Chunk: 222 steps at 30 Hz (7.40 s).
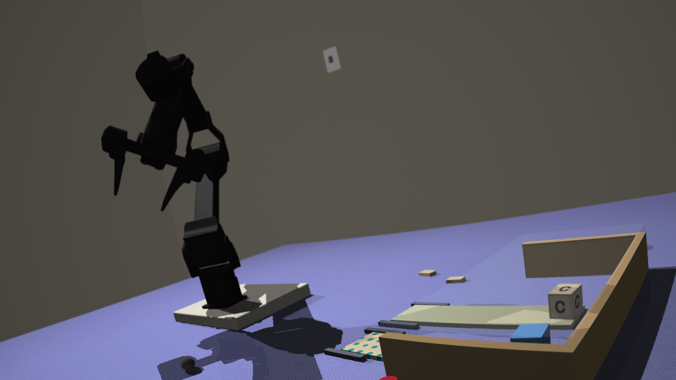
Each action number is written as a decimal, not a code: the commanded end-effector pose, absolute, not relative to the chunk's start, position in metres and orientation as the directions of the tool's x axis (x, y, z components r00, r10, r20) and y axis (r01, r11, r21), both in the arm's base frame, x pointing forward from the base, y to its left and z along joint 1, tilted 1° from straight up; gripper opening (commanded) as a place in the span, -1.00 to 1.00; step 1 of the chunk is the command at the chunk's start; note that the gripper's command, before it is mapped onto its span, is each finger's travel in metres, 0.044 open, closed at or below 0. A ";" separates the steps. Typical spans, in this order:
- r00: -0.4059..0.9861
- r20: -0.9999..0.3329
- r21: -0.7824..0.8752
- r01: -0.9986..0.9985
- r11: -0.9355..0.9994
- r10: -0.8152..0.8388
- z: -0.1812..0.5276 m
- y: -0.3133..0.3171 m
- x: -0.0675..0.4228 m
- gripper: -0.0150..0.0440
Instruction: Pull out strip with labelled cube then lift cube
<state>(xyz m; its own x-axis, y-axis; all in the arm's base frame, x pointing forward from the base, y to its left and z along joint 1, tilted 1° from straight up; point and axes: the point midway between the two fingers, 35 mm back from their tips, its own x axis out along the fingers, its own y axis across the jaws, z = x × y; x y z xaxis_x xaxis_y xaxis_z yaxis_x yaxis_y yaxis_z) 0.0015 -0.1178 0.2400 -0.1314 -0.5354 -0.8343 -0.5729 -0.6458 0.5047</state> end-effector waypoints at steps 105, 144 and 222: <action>0.020 -1.000 -0.011 0.325 0.946 -0.018 0.082 -0.052 0.385 -0.49; 0.020 -1.000 -0.011 0.325 0.946 -0.018 0.027 -0.051 0.381 -0.49; 0.020 -1.000 -0.011 0.325 0.946 -0.018 0.021 -0.051 0.380 -0.49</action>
